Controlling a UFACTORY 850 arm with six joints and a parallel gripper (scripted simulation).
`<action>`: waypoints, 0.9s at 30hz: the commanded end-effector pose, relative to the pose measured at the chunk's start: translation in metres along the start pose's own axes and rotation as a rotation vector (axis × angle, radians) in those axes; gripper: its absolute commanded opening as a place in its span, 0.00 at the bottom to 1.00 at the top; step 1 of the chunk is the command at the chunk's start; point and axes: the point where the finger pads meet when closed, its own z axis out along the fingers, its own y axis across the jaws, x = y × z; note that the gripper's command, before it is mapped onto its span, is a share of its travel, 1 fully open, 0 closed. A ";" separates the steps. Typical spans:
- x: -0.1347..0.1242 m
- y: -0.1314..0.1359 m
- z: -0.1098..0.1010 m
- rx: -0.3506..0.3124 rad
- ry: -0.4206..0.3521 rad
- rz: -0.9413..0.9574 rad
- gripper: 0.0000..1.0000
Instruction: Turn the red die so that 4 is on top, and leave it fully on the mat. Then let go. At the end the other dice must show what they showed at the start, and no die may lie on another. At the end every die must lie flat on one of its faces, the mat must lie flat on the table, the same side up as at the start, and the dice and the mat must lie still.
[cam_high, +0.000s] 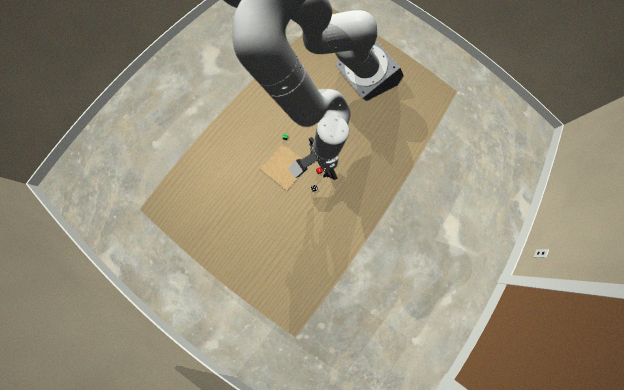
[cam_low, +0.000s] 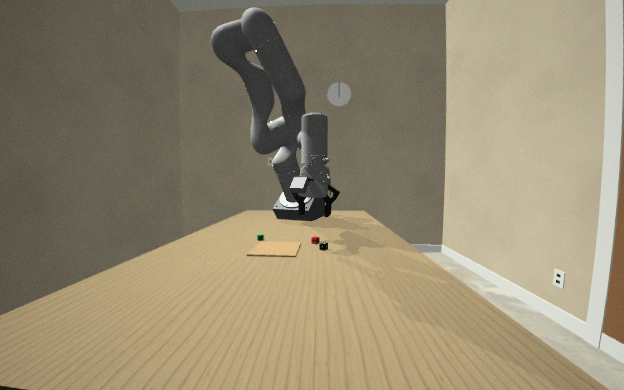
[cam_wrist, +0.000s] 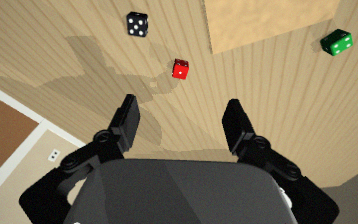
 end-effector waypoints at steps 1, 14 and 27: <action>0.001 0.000 0.005 0.017 0.026 0.159 1.00; 0.001 0.000 0.006 0.017 0.025 0.200 0.36; 0.001 0.000 0.006 0.017 0.025 0.200 0.36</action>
